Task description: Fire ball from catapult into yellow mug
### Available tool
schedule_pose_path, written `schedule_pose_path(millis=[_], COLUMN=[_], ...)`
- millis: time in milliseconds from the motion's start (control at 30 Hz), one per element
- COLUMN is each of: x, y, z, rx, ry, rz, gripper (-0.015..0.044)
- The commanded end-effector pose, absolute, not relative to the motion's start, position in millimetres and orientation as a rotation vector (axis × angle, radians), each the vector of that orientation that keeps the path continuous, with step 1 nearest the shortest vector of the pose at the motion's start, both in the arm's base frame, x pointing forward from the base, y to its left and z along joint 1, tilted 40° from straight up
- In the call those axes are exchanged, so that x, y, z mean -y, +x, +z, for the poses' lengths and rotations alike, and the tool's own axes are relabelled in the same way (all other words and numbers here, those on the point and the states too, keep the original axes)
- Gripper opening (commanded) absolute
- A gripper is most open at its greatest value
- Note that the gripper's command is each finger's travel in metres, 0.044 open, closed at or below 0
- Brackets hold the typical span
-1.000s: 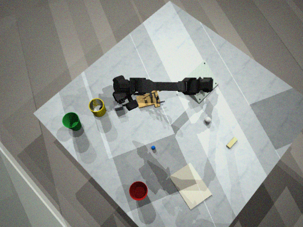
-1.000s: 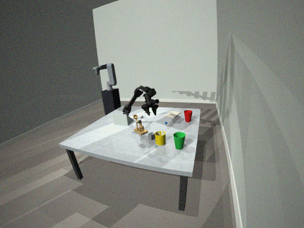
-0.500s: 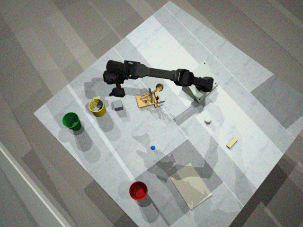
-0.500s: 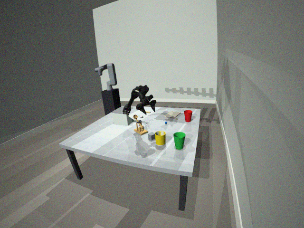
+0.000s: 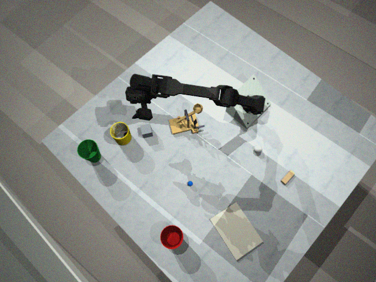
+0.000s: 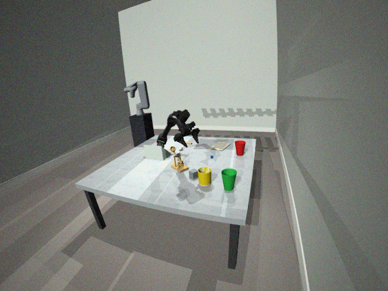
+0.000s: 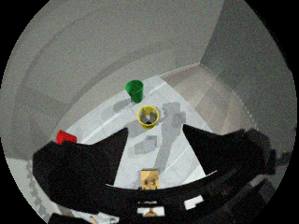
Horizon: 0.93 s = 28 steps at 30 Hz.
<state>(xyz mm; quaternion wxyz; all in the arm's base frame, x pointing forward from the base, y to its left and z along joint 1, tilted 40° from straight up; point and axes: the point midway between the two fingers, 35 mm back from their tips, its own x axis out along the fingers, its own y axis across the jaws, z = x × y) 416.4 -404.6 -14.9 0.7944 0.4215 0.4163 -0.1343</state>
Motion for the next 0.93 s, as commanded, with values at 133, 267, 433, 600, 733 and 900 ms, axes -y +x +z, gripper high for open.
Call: schedule_pose_path(millis=[133, 267, 433, 600, 733, 900], x=[406.3, 409.5, 407.0, 407.0, 407.0, 407.0], y=[418.7, 414.7, 414.2, 414.2, 414.2, 414.2], z=[-11.5, -14.0, -16.5, -16.5, -16.5, -16.5], rx=[-0.882, -0.881, -0.892, -0.892, -0.892, -0.892], ry=[0.905, 0.904, 0.911, 0.911, 0.911, 0.911], rz=[-0.287, -0.287, -0.292, -0.292, -0.292, -0.292], gripper=[0.0440, 0.0440, 0.0440, 0.0440, 0.0440, 0.0440])
